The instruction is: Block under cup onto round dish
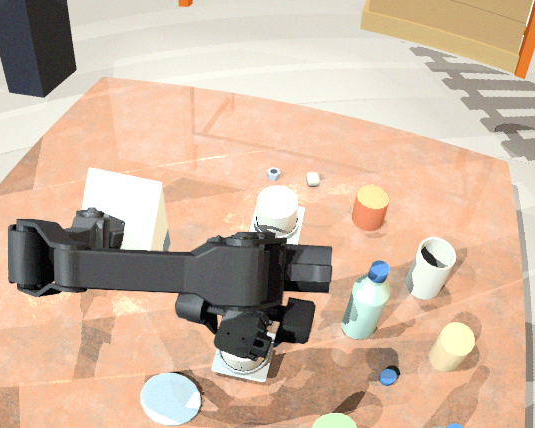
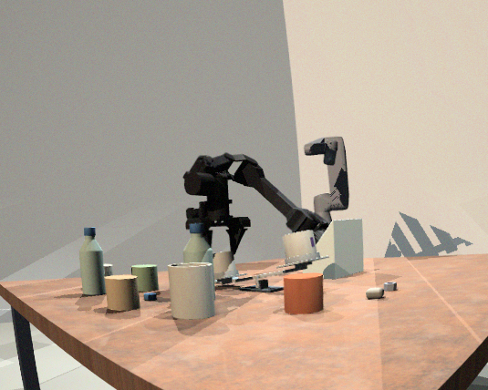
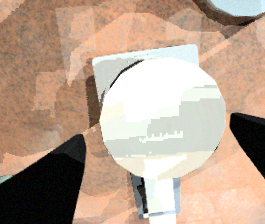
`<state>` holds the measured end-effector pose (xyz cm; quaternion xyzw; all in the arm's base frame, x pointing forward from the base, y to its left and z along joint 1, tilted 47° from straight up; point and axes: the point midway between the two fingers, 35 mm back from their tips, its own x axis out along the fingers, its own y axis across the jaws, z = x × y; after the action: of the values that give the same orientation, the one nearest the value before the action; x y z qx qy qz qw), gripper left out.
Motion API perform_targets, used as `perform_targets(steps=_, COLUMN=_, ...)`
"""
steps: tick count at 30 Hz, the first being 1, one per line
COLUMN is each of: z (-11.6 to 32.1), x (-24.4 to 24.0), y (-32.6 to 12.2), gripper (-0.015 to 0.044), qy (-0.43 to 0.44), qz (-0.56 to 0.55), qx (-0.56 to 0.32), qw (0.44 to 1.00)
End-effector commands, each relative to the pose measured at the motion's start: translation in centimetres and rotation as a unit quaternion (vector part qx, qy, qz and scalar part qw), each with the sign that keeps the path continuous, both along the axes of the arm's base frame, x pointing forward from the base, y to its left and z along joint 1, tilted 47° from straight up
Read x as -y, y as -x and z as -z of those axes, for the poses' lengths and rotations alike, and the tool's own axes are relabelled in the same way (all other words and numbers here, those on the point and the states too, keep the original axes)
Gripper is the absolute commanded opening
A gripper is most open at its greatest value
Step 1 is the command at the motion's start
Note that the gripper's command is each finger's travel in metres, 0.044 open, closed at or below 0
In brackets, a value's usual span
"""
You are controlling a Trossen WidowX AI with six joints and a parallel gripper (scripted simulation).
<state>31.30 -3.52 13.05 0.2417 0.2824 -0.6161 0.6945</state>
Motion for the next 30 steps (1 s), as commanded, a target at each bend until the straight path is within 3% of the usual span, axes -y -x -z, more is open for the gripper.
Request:
perform_targets(steps=1, z=0.5, x=0.6, y=0.0, gripper=0.0440, qy=0.003, qz=0.000, qx=-0.002, qw=1.000)
perform_targets(steps=22, z=2.5, x=2.9, y=0.0, gripper=0.0440, qy=0.005, qz=0.000, qx=-0.002, qw=1.000)
perform_targets(steps=25, z=2.5, x=2.9, y=0.0, gripper=0.0361, qy=0.005, qz=0.000, qx=-0.002, qw=1.000)
perform_targets(steps=30, z=2.5, x=2.9, y=0.0, gripper=0.0328, qy=0.005, qz=0.000, qx=-0.002, qw=1.000)
